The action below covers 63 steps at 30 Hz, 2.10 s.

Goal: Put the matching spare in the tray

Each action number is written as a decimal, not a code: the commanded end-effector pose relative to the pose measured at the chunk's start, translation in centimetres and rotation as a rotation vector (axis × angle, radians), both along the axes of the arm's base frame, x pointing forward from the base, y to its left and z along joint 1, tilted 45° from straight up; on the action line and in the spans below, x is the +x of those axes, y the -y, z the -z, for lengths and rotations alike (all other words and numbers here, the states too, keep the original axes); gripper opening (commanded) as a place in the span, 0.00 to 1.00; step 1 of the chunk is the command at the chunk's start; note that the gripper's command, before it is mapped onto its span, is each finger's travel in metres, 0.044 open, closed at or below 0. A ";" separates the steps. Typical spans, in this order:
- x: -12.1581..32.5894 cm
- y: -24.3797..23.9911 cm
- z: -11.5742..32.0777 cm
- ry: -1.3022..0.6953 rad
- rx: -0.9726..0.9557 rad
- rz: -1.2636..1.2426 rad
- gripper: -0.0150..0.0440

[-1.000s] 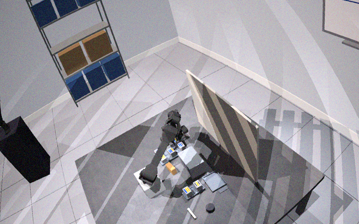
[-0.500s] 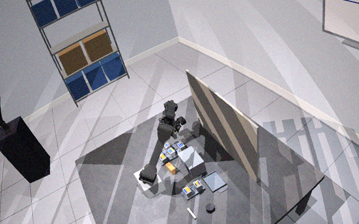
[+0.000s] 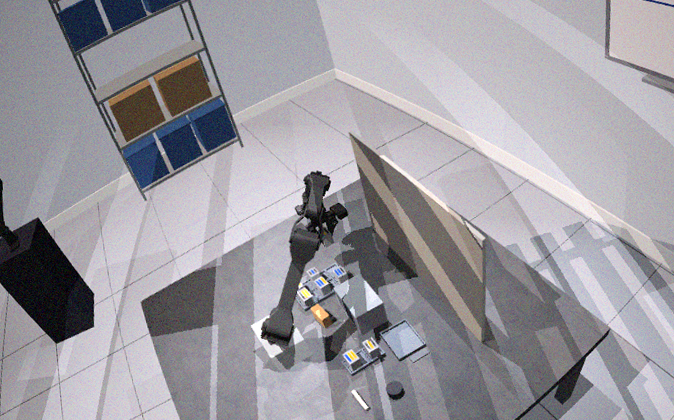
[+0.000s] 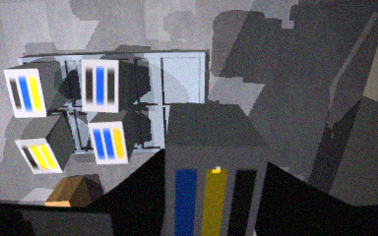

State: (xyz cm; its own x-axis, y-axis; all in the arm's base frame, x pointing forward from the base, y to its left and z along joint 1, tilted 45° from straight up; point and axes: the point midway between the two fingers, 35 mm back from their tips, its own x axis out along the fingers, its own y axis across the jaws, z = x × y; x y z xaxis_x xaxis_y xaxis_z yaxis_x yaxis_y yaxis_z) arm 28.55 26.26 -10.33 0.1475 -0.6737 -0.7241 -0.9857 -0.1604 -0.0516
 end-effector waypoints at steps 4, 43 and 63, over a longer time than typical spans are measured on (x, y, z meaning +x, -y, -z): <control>1.8 1.2 -2.6 -0.006 0.014 0.003 0.25; 8.4 20.3 -22.4 0.007 0.026 -0.010 0.25; 5.3 29.0 -28.9 0.001 -0.026 0.007 0.25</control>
State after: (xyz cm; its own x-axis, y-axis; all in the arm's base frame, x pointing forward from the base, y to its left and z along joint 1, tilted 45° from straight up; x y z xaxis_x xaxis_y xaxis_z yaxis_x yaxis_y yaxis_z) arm 34.02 -2.62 18.34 0.1426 -0.6915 -0.7082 -0.9877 -0.1458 -0.0566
